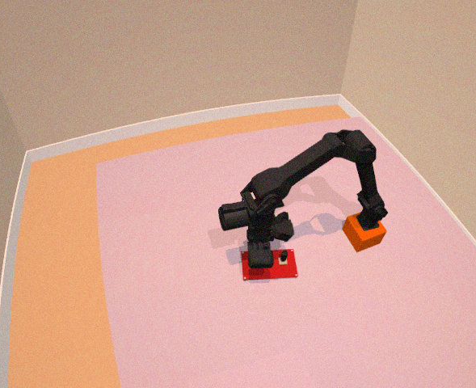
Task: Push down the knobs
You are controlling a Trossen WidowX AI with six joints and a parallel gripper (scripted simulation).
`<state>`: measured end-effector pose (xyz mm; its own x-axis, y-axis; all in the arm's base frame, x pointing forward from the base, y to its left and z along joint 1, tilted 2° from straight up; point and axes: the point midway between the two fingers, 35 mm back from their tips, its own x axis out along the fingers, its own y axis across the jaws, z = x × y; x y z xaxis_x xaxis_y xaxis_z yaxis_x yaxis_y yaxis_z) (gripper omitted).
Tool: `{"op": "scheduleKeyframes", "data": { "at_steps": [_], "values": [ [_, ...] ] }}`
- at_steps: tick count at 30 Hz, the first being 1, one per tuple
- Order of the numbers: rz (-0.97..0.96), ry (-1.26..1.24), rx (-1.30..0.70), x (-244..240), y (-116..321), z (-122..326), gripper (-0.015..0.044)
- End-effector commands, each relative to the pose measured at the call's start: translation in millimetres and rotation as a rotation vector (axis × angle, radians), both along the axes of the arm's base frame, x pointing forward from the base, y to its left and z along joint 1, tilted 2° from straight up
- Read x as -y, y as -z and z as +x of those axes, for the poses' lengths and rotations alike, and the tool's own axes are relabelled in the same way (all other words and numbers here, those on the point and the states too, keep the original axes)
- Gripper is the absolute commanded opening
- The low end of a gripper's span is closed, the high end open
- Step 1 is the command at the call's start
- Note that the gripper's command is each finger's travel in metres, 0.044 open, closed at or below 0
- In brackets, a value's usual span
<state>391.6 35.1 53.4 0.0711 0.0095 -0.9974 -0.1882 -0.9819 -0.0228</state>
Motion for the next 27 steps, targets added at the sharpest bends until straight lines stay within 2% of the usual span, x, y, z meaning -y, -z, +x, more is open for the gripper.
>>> {"op": "scheduleKeyframes", "data": {
  "at_steps": [1,27],
  "values": [
    [-0.005,-0.001,-0.006,0.5,8.1,2.1,0.0000],
    [-0.005,-0.001,-0.006,0.6,-19.2,0.4,0.0000]
  ]
}}
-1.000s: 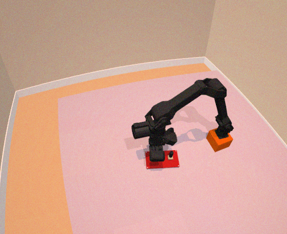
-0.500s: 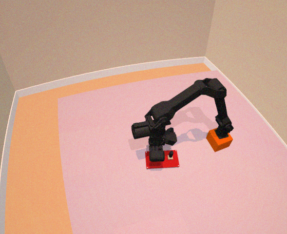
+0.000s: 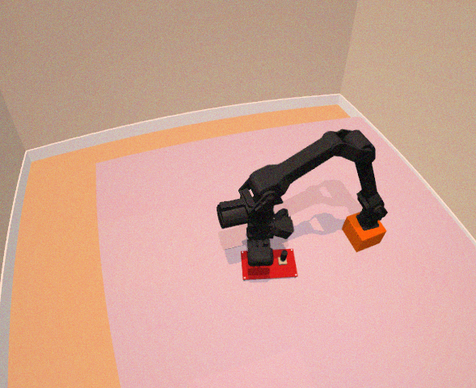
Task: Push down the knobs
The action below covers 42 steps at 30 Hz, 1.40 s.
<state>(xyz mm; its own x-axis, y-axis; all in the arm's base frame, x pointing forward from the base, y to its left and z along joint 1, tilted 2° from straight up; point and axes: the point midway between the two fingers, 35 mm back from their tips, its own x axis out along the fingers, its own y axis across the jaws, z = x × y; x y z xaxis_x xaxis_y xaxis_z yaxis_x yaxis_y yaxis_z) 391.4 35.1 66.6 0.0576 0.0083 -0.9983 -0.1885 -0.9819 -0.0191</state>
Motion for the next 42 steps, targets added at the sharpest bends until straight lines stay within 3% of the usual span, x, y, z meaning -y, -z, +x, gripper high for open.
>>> {"op": "scheduleKeyframes", "data": {
  "at_steps": [1,10,17,25,42],
  "values": [
    [0.000,0.000,0.000,0.0,0.0,0.0,0.0026],
    [0.000,0.000,0.000,-0.1,-3.1,-7.3,0.0262],
    [-0.002,-0.001,-0.003,1.5,-21.8,-88.8,0.0440],
    [-0.004,-0.001,-0.006,7.1,-13.1,-178.7,0.0440],
    [-0.004,-0.001,-0.006,7.3,-12.6,-180.7,0.0440]
  ]
}}
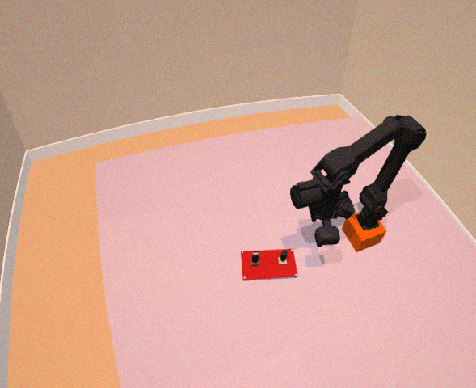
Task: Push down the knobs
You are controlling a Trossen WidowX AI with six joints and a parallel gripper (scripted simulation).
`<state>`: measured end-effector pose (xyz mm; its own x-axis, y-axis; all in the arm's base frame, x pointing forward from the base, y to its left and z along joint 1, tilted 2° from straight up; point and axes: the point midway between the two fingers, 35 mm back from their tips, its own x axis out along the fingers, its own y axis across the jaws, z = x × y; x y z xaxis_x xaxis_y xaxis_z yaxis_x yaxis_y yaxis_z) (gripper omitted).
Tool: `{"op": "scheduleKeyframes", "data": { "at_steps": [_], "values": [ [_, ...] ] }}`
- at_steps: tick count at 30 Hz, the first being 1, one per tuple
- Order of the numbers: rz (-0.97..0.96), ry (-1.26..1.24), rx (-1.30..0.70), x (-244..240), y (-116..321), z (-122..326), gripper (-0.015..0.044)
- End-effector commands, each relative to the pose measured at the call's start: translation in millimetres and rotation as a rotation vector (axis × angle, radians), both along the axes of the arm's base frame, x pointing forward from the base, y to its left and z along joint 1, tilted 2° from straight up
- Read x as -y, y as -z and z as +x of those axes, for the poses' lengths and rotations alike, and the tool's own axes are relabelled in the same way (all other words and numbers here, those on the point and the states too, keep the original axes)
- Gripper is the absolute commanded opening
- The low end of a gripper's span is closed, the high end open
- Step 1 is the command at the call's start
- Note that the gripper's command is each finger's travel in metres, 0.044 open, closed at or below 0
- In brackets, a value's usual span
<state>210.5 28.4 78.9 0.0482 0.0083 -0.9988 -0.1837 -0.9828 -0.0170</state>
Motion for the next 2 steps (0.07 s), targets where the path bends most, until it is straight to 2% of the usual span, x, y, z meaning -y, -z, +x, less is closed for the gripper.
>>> {"op": "scheduleKeyframes", "data": {
  "at_steps": [1,2],
  "values": [
    [-0.004,0.004,0.003,0.6,-0.2,0.3,0.0440],
    [-0.004,0.004,0.003,0.6,-0.2,0.3,0.0440]
  ]
}}
